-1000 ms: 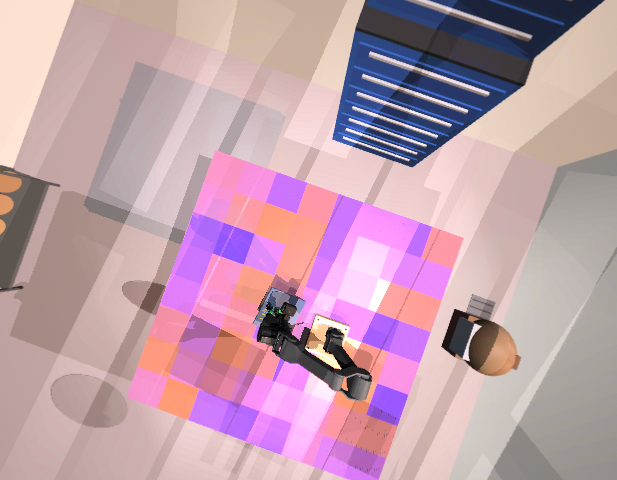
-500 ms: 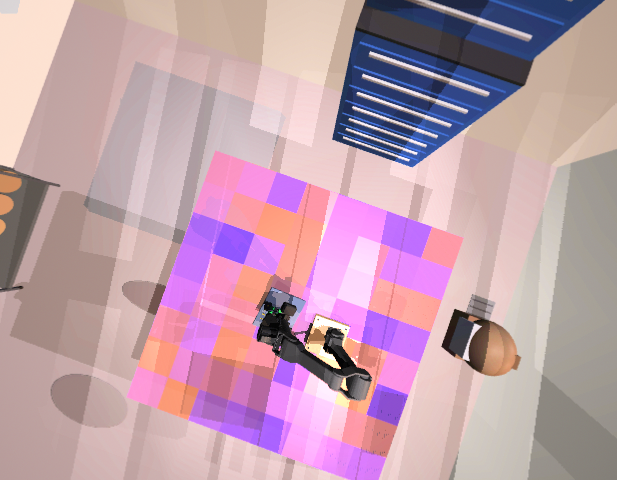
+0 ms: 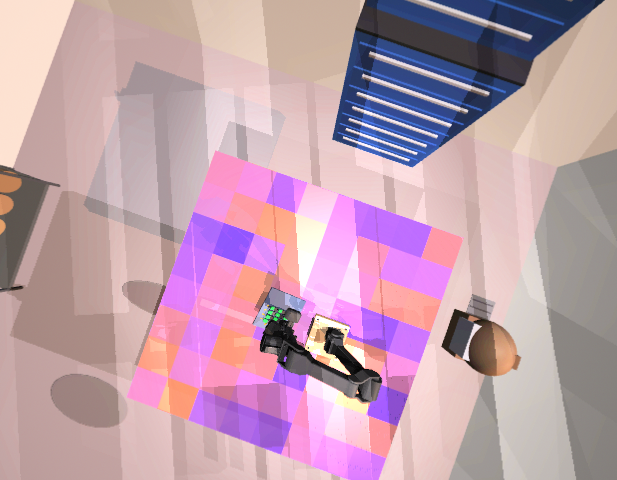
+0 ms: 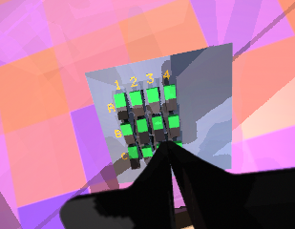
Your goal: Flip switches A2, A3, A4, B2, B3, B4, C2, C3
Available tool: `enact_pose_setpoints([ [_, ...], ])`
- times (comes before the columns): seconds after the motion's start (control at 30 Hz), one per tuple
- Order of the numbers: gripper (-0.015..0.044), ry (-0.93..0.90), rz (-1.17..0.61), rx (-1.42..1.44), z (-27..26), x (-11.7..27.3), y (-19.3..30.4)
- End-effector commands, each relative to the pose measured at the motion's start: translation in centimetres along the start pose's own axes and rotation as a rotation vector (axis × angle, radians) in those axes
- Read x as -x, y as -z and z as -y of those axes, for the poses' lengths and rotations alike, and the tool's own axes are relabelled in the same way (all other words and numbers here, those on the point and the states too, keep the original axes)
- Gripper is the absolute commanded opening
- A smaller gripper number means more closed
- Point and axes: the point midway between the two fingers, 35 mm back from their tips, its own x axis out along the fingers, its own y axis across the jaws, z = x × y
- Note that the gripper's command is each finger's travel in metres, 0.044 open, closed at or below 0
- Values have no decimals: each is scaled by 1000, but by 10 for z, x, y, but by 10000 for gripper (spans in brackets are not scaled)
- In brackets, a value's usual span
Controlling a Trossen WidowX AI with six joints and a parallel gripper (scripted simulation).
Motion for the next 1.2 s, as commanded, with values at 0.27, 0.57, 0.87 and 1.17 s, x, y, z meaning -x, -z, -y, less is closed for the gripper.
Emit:
enact_pose_setpoints([
  [0.27,0,1,-20,-2,18,-32,-1],
  [0.57,0,1,-19,-2,18,-36,-1],
  [0.87,0,1,-19,-2,18,-44,-1],
  [1.17,0,1,-19,-2,18,-56,-1],
])
